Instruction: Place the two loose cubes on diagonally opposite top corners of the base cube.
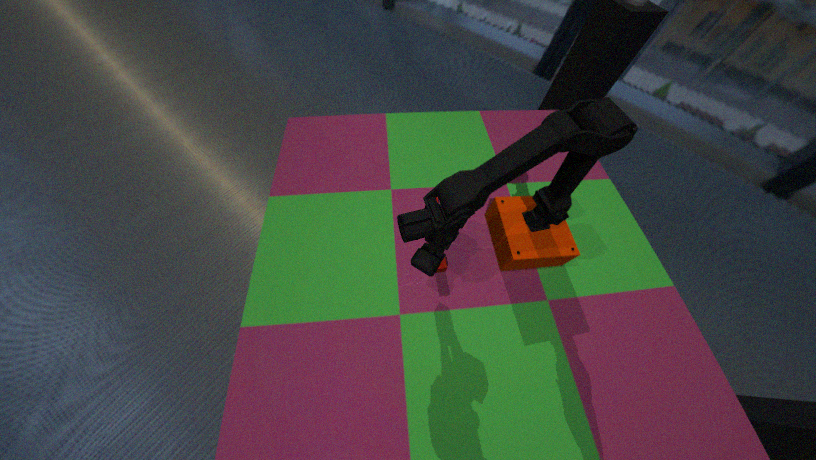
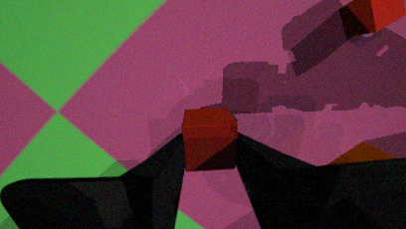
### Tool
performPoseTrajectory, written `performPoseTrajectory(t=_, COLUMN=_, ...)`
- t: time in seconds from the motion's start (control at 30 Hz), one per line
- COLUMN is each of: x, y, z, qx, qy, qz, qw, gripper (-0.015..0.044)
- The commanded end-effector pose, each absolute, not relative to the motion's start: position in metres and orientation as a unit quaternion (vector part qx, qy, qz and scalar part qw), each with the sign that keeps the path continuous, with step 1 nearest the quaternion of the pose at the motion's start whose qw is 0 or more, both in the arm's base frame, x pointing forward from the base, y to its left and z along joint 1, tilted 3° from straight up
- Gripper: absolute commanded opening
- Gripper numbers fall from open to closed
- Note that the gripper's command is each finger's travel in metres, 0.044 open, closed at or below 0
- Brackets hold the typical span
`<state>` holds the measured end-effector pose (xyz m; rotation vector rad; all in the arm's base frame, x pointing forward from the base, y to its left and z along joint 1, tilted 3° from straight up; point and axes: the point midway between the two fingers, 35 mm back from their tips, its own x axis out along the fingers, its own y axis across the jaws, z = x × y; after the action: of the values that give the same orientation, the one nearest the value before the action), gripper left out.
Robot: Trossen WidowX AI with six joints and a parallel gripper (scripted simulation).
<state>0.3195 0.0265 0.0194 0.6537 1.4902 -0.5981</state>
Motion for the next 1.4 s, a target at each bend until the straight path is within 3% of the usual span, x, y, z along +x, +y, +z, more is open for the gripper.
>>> performPoseTrajectory(t=0.0, x=0.317, y=0.028, z=0.017, qx=0.297, qy=0.654, qz=-0.272, qw=0.641, gripper=0.0105)
performPoseTrajectory(t=1.37, x=0.317, y=0.030, z=-0.012, qx=0.297, qy=0.654, qz=-0.272, qw=0.640, gripper=0.0105)
